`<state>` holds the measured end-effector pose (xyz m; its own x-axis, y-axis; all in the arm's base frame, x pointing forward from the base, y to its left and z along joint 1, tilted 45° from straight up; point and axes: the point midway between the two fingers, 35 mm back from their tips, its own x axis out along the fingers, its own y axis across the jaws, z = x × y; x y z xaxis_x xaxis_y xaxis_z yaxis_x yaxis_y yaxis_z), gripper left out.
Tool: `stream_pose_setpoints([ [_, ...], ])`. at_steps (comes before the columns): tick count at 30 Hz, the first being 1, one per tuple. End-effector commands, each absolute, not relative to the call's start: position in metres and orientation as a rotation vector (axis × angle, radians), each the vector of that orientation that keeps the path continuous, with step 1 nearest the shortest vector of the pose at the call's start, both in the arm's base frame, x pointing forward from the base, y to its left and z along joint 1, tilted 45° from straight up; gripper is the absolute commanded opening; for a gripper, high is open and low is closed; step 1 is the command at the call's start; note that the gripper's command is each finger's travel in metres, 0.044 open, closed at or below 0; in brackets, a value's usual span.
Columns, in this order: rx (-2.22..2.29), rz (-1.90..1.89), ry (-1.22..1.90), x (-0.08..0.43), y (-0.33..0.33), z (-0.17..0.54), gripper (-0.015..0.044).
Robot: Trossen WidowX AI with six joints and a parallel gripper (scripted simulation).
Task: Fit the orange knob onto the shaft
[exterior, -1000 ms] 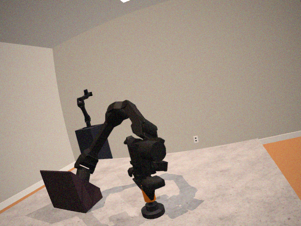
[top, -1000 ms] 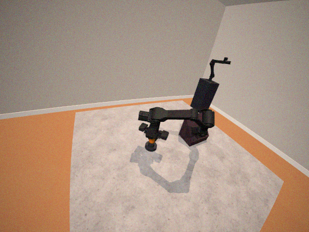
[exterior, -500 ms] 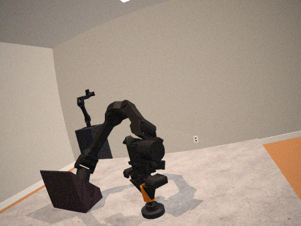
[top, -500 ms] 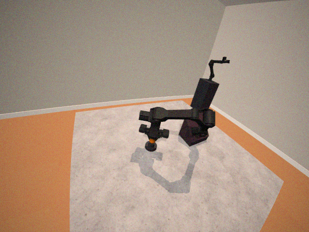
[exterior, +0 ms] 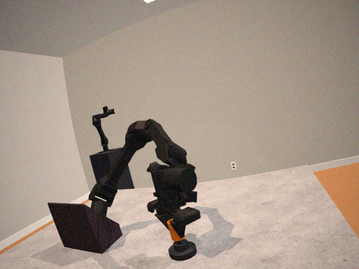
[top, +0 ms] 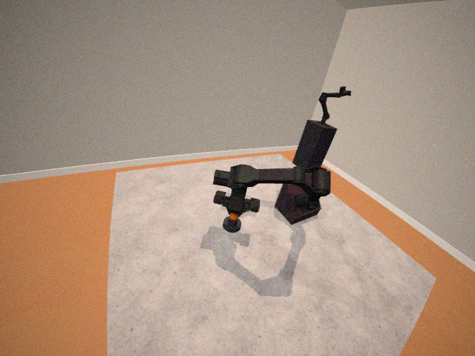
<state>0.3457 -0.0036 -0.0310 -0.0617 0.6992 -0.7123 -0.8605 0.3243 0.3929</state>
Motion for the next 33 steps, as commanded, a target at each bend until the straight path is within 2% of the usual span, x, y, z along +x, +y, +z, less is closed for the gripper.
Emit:
stream_pose_setpoints([
  [1,-0.207,1.289,1.003,0.3482,-0.0059,-0.0283,0.0],
  [10,-0.367,1.394,0.867,0.3515,-0.0065,-0.0278,0.0],
  [33,-0.367,1.394,0.867,0.3454,-0.0052,-0.0293,0.0],
])
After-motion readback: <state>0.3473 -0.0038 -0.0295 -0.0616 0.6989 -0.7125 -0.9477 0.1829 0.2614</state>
